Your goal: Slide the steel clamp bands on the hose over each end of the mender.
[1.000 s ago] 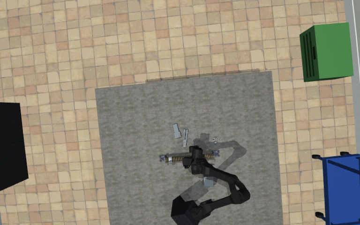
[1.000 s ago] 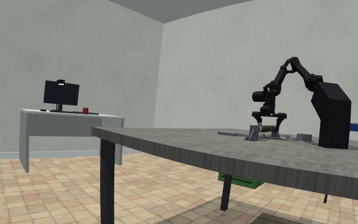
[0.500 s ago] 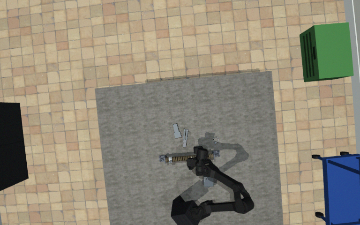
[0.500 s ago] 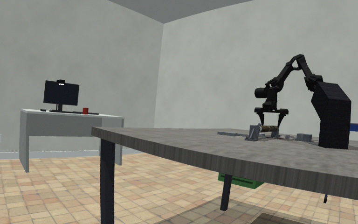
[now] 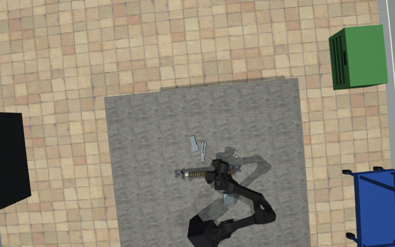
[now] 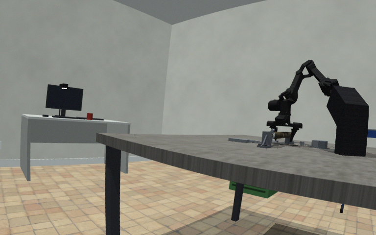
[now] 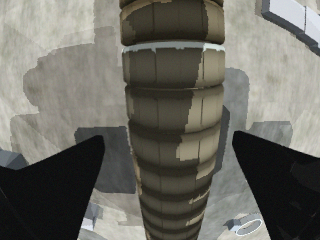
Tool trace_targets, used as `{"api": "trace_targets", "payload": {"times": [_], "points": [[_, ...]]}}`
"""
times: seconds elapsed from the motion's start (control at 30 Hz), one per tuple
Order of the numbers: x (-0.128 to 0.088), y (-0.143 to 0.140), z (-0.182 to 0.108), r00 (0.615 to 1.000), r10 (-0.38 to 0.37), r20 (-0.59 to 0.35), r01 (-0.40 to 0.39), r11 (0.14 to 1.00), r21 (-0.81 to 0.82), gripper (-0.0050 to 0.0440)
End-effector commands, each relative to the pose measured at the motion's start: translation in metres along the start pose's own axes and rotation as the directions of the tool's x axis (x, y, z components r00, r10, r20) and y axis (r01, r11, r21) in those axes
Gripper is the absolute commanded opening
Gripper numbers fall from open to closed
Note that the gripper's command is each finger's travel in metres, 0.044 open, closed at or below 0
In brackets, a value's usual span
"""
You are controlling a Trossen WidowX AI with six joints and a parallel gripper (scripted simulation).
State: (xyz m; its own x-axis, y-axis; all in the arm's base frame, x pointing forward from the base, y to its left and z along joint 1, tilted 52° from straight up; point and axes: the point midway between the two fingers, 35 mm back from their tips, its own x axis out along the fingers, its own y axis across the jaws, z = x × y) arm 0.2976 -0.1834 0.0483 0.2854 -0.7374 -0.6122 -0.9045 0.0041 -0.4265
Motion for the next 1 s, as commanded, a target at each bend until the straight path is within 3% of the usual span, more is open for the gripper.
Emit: {"api": "trace_targets", "payload": {"times": [0.0,0.03,0.27,0.97], "points": [[0.0016,0.0001,0.0014,1.000,-0.001,0.006,0.001,1.000,-0.005,0.0368],[0.0016,0.0001,0.0014,1.000,-0.001,0.006,0.001,1.000,-0.005,0.0368],[0.0016,0.0001,0.0014,1.000,-0.001,0.006,0.001,1.000,-0.005,0.0200],[0.0016,0.0001,0.0014,1.000,-0.001,0.006,0.001,1.000,-0.005,0.0097]]}}
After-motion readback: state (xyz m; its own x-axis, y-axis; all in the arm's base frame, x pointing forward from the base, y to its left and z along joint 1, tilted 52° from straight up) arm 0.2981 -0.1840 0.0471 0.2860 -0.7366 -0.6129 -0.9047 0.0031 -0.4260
